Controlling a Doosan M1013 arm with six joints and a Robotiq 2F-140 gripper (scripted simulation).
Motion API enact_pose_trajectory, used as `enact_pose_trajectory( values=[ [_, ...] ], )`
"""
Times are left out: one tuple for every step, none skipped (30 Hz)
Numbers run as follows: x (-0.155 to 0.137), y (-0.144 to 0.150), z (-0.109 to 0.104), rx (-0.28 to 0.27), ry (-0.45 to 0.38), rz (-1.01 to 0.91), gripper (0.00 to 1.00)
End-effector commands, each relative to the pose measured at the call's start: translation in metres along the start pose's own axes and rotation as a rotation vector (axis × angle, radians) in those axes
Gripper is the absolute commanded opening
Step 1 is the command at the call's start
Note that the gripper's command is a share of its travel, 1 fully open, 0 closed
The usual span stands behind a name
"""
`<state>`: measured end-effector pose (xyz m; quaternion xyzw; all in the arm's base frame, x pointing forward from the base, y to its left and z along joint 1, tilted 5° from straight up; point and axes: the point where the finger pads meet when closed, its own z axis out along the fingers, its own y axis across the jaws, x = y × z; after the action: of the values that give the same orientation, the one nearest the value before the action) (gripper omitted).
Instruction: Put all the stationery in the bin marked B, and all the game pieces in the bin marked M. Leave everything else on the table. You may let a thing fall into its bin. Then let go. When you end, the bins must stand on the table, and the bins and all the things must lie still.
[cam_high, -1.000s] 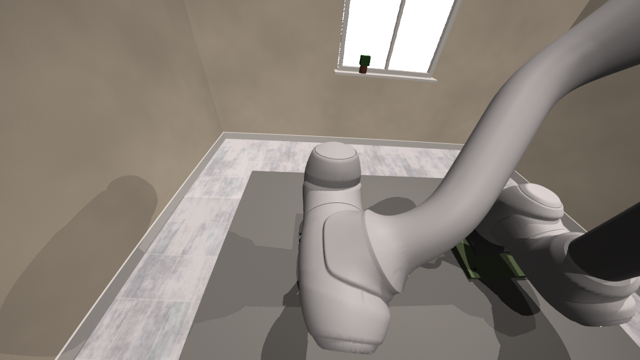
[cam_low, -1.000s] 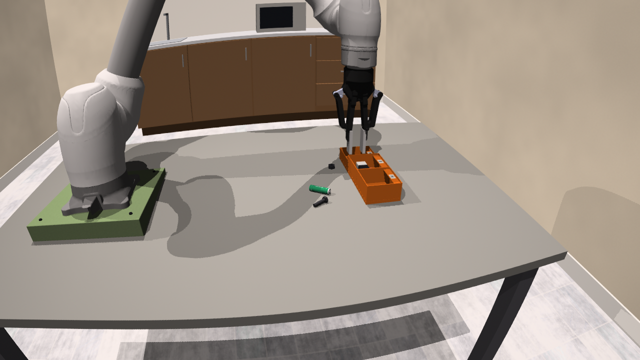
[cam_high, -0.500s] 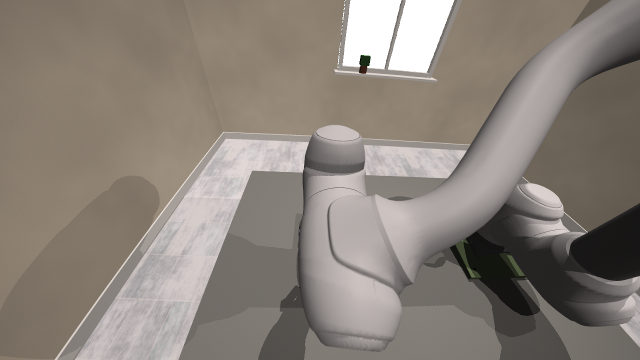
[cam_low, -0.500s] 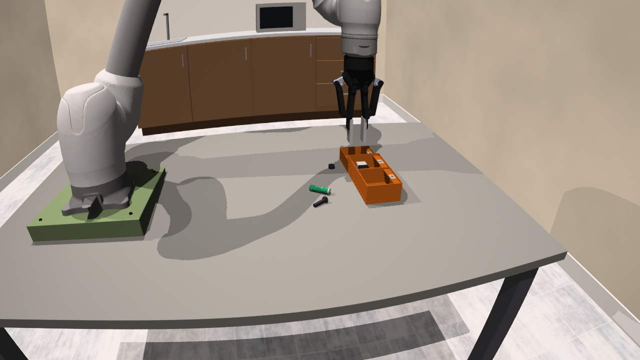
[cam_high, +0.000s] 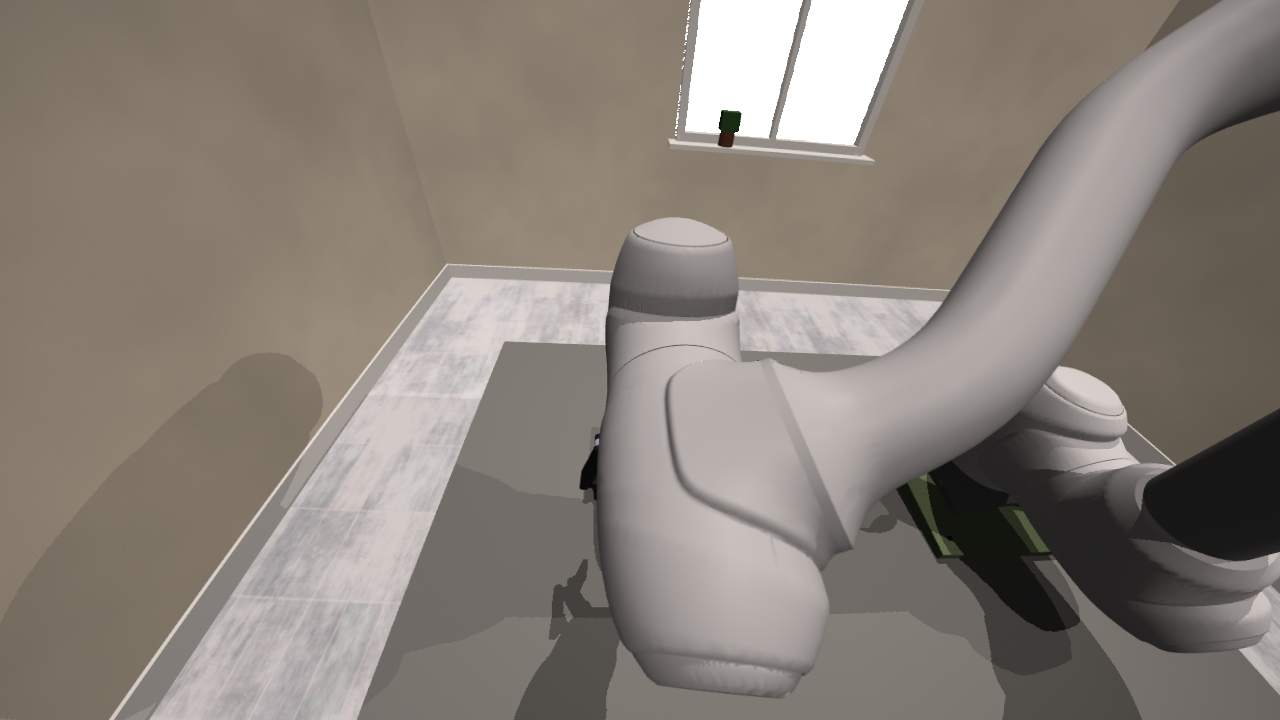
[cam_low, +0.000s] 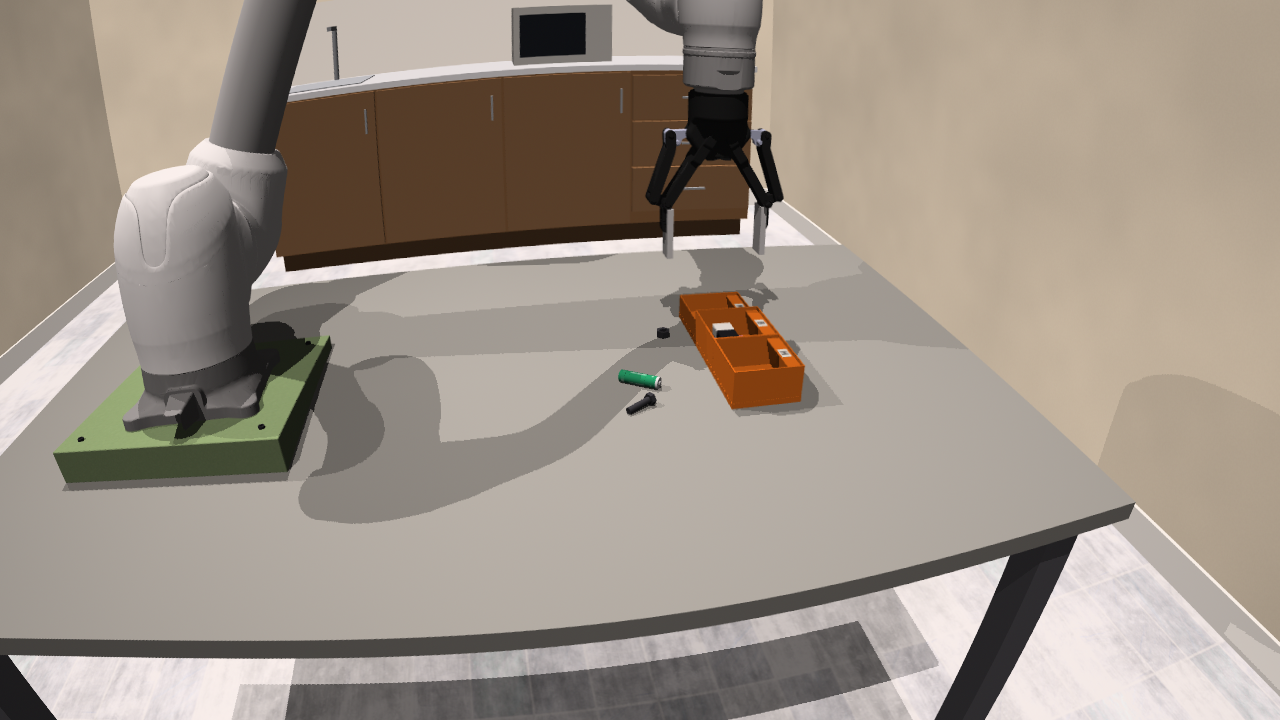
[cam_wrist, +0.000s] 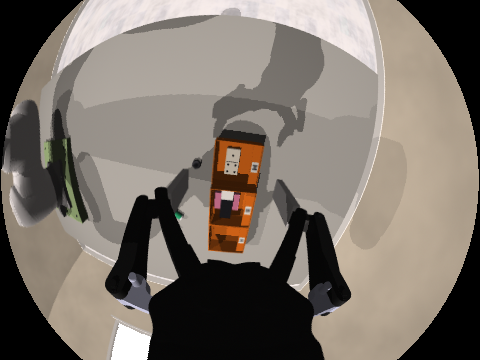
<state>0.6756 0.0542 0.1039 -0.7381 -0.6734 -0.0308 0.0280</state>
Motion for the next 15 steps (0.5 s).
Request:
enact_pose_trajectory(
  values=[
    [0.000,0.000,-0.016,0.000,0.000,0.000,1.00],
    [0.000,0.000,-0.020,0.000,0.000,0.000,1.00],
    [0.000,0.000,-0.024,0.000,0.000,0.000,1.00],
    [0.000,0.000,-0.028,0.000,0.000,0.000,1.00],
    [0.000,0.000,-0.032,0.000,0.000,0.000,1.00],
    [0.000,0.000,-0.036,0.000,0.000,0.000,1.00],
    [0.000,0.000,-0.040,0.000,0.000,0.000,1.00],
    [0.000,0.000,-0.044,0.000,0.000,0.000,1.00],
    [0.000,0.000,-0.044,0.000,0.000,0.000,1.00],
    [0.000,0.000,-0.044,0.000,0.000,0.000,1.00],
    [0.000,0.000,-0.048,0.000,0.000,0.000,1.00],
    [0.000,0.000,-0.052,0.000,0.000,0.000,1.00],
    [0.000,0.000,-0.056,0.000,0.000,0.000,1.00],
    [0.000,0.000,-0.060,0.000,0.000,0.000,1.00],
    [0.000,0.000,-0.064,0.000,0.000,0.000,1.00]
  ],
)
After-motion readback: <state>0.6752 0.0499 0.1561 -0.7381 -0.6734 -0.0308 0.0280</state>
